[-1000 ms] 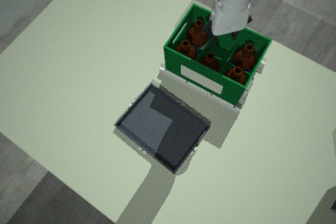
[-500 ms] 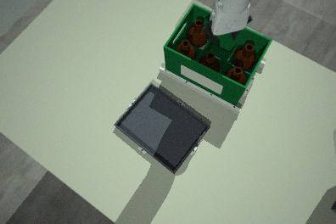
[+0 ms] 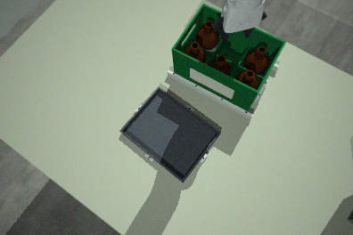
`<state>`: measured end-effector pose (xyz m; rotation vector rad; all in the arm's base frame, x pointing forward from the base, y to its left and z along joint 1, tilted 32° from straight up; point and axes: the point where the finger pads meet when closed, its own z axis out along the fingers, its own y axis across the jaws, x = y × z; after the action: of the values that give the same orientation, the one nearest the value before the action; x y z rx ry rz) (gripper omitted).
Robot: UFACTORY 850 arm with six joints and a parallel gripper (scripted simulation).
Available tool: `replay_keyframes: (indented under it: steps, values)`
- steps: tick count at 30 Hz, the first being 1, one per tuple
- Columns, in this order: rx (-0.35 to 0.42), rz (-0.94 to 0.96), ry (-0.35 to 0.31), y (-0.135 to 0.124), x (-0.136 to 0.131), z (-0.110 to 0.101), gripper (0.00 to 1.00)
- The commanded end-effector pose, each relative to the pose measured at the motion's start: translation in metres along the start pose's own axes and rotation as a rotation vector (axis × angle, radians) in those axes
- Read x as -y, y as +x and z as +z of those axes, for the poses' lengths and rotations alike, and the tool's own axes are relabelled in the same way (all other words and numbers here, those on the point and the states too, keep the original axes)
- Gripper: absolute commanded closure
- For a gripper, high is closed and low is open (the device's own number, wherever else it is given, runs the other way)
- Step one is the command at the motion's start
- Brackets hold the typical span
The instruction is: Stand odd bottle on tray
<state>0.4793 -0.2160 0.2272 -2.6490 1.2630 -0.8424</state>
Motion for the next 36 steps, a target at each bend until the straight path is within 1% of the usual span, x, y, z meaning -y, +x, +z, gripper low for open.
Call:
replay_keyframes:
  steps: [1, 2, 17, 19, 30, 36]
  values:
    - [0.005, 0.0, 0.003, 0.001, 0.0, -0.007, 0.35]
    - [0.005, 0.0, 0.003, 0.001, 0.0, -0.007, 0.35]
    - [0.005, 0.0, 0.003, 0.001, 0.0, -0.041, 0.35]
    - [0.005, 0.0, 0.003, 0.001, 0.0, -0.041, 0.35]
    - [0.005, 0.0, 0.003, 0.001, 0.0, -0.059, 0.35]
    - [0.005, 0.0, 0.003, 0.001, 0.0, -0.063, 0.35]
